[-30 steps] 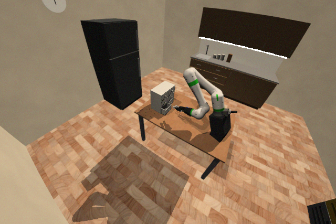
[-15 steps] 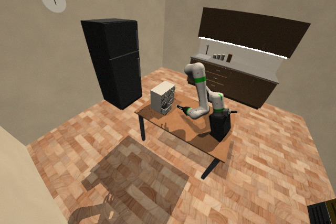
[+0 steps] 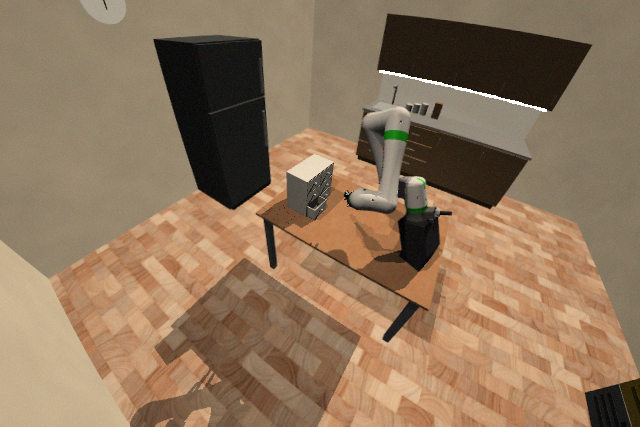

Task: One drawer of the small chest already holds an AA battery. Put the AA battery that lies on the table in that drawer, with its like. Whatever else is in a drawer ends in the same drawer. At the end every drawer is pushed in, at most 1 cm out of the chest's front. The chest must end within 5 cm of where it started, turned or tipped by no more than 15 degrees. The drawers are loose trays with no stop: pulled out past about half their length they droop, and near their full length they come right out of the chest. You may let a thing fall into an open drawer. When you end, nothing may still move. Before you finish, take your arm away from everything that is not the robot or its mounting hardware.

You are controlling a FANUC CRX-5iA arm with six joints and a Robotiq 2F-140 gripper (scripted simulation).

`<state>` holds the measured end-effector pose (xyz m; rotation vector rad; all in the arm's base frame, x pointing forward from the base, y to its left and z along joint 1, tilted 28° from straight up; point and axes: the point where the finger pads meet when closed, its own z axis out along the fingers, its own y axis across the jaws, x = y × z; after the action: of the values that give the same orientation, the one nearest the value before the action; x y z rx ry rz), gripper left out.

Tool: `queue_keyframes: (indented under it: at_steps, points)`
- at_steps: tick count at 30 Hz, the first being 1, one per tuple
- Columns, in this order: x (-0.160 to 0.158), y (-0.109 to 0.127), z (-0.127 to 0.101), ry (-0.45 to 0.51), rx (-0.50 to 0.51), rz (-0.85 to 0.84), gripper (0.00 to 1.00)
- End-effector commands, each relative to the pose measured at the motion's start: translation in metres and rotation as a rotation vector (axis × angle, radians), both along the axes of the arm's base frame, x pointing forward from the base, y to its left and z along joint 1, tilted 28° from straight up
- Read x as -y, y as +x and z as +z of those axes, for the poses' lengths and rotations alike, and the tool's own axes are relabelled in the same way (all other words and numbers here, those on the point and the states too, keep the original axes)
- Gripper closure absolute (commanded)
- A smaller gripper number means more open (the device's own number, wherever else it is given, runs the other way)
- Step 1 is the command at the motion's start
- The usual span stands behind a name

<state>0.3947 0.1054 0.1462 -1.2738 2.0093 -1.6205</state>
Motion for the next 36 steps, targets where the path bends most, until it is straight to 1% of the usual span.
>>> queue_keyframes:
  at_steps: [1, 6, 8, 9, 12, 21, 22, 30, 31, 36]
  points:
    - [-0.0034, -0.0103, 0.0015, 0.248, 0.025, -0.125, 0.8]
    - [-0.0038, -0.0127, 0.0025, 0.52, 0.052, -0.261, 0.8]
    - [-0.0038, -0.0127, 0.0025, 0.52, 0.052, -0.261, 0.8]
    - [-0.0038, -0.0128, 0.0025, 0.675, 0.068, -0.341, 0.8]
    - [-0.0038, -0.0128, 0.0025, 0.806, 0.081, -0.409, 0.8]
    - [-0.0038, -0.0128, 0.0025, 1.287, 0.128, -0.652, 0.8]
    - [-0.0038, -0.0128, 0.0025, 1.321, 0.131, -0.669, 0.8]
    - [-0.0038, -0.0128, 0.0025, 1.321, 0.131, -0.669, 0.8]
    - [-0.0038, -0.0128, 0.0025, 1.321, 0.131, -0.669, 0.0]
    - [-0.0038, -0.0128, 0.0025, 1.321, 0.131, -0.669, 0.0]
